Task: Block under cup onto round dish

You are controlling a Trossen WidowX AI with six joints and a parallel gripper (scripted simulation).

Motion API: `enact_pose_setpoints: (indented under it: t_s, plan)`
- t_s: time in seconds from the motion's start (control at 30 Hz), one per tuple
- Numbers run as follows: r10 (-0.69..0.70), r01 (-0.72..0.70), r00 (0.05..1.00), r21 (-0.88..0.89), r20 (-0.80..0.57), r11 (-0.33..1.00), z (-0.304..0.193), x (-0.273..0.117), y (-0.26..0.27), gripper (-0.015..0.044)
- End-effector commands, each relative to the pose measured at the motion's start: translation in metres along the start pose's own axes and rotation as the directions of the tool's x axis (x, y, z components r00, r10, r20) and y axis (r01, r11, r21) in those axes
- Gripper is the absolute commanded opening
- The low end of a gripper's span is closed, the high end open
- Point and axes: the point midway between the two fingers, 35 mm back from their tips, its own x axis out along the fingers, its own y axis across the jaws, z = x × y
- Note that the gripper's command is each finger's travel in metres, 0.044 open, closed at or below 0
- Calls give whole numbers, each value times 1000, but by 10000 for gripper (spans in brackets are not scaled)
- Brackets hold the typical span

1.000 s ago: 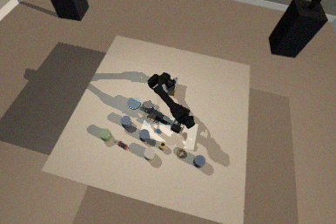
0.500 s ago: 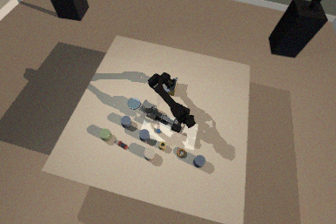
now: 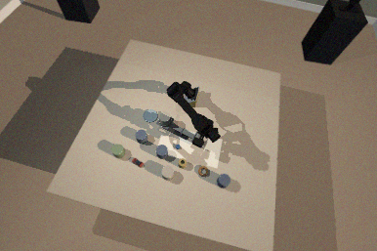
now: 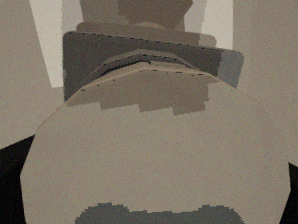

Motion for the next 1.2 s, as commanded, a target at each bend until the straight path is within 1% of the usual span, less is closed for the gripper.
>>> enact_pose_setpoints:
  t_s: [0.0, 1.17]
  plan:
    - [-14, 14, 1000, 9, 22, 1000, 4, -11, -3, 0]
    - [-27, 27, 999, -2, 40, 1000, 4, -57, -2, 0]
